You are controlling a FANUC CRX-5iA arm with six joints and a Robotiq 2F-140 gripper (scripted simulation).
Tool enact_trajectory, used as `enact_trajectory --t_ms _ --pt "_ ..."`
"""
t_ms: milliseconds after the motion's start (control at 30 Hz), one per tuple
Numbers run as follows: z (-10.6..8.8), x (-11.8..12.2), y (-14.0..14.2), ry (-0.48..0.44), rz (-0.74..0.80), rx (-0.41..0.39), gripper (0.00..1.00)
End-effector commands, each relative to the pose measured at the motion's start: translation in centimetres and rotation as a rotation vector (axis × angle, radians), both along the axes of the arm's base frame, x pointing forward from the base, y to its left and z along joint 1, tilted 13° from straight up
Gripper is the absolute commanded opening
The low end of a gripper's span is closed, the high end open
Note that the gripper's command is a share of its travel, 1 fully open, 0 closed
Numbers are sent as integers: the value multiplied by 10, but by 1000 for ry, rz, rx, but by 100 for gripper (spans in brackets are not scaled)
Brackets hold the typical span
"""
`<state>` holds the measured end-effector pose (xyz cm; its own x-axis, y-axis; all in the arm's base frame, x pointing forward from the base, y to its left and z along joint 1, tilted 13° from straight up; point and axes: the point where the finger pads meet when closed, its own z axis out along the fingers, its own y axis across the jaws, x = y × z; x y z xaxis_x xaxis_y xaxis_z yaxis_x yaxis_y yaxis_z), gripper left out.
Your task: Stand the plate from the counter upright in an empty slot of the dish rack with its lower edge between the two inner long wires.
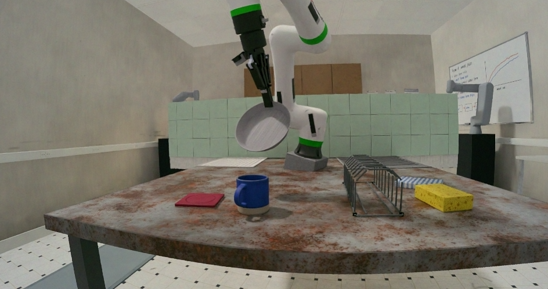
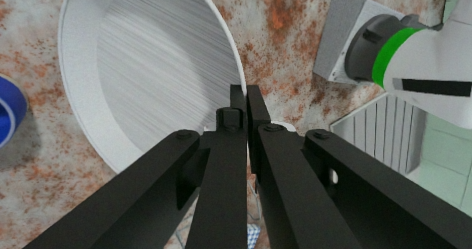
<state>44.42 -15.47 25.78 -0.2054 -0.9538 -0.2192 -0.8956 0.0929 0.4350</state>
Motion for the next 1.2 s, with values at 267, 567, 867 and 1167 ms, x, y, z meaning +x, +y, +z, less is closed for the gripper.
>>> enact_trajectory --t_ms 267,567,867,1167 --pt "1 0 0 -1 0 -1 10" --pt "2 0 0 -2 5 -3 10" --pt "3 0 3 -7 33 -17 10" --pt "4 1 8 -15 80 -40 10"
